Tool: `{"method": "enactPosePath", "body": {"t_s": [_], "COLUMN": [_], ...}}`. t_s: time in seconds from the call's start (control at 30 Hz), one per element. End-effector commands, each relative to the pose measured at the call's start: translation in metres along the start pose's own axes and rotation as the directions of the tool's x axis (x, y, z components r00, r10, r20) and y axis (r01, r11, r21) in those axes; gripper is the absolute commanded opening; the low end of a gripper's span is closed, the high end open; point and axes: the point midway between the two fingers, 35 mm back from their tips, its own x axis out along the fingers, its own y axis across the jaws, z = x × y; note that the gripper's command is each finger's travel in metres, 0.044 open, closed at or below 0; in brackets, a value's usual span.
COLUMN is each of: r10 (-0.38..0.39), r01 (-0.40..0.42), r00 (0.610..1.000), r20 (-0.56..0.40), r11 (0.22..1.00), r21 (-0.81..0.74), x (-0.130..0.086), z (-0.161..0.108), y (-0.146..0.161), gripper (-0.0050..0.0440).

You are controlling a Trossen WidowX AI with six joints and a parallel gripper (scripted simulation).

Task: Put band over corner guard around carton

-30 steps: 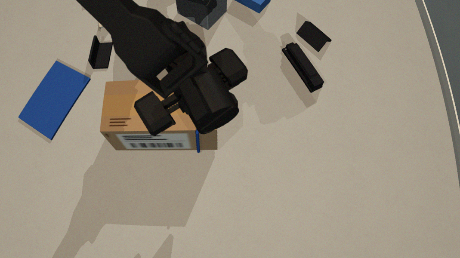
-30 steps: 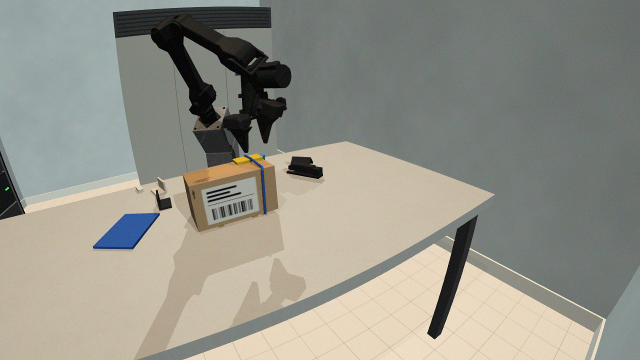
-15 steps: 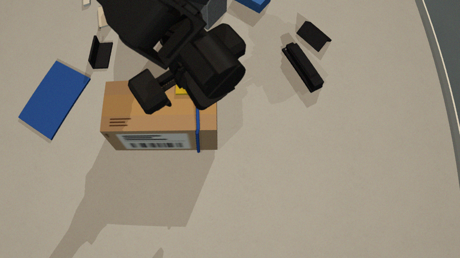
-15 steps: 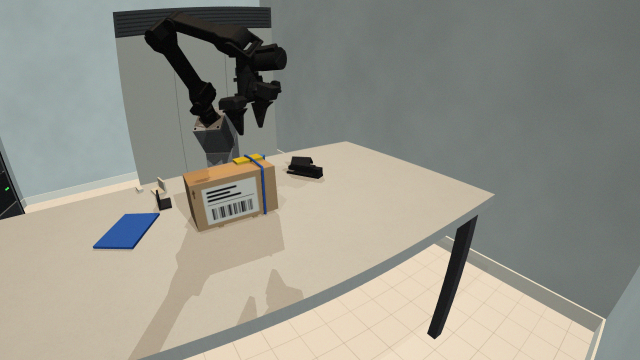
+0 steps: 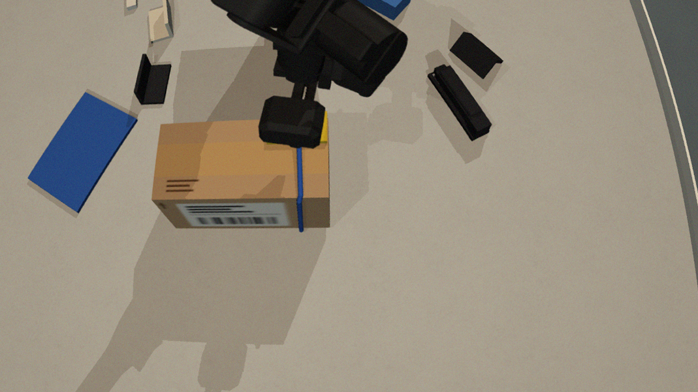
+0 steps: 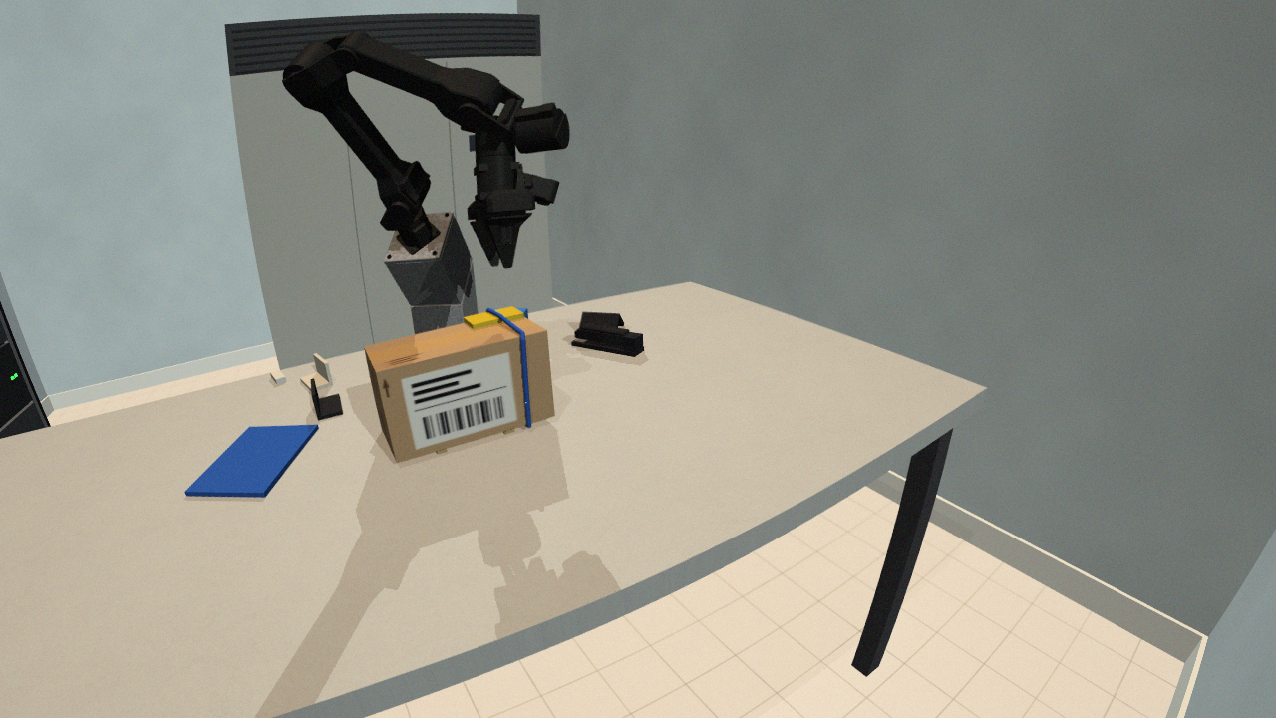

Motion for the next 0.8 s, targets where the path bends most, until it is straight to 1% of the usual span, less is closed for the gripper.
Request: {"method": "enactPosePath", "body": {"t_s": [0.0, 0.13, 0.27, 0.33, 0.37, 0.4, 0.5, 0.63, 0.77], "r10": [-0.058, -0.102, -0.145, -0.145, -0.156, -0.18, -0.212, -0.253, -0.294], "r01": [0.062, 0.102, 0.132, 0.132, 0.134, 0.148, 0.154, 0.148, 0.127], "r00": [0.998, 0.995, 0.989, 0.989, 0.987, 0.983, 0.977, 0.966, 0.954], "r20": [0.021, 0.023, 0.026, 0.026, 0.027, 0.03, 0.035, 0.043, 0.052], "r11": [0.973, 0.903, 0.798, 0.798, 0.732, 0.691, 0.578, 0.415, 0.243], "r21": [-0.224, -0.417, -0.588, -0.588, -0.668, -0.708, -0.802, -0.898, -0.962], "x": [0.003, 0.005, 0.007, 0.007, 0.008, 0.009, 0.011, 0.013, 0.015], "z": [-0.001, -0.002, -0.003, -0.003, -0.004, -0.005, -0.007, -0.009, -0.013], "y": [0.013, 0.023, 0.033, 0.033, 0.035, 0.041, 0.047, 0.056, 0.064], "gripper": [0.044, 0.044, 0.044, 0.044, 0.044, 0.044, 0.044, 0.044, 0.044]}}
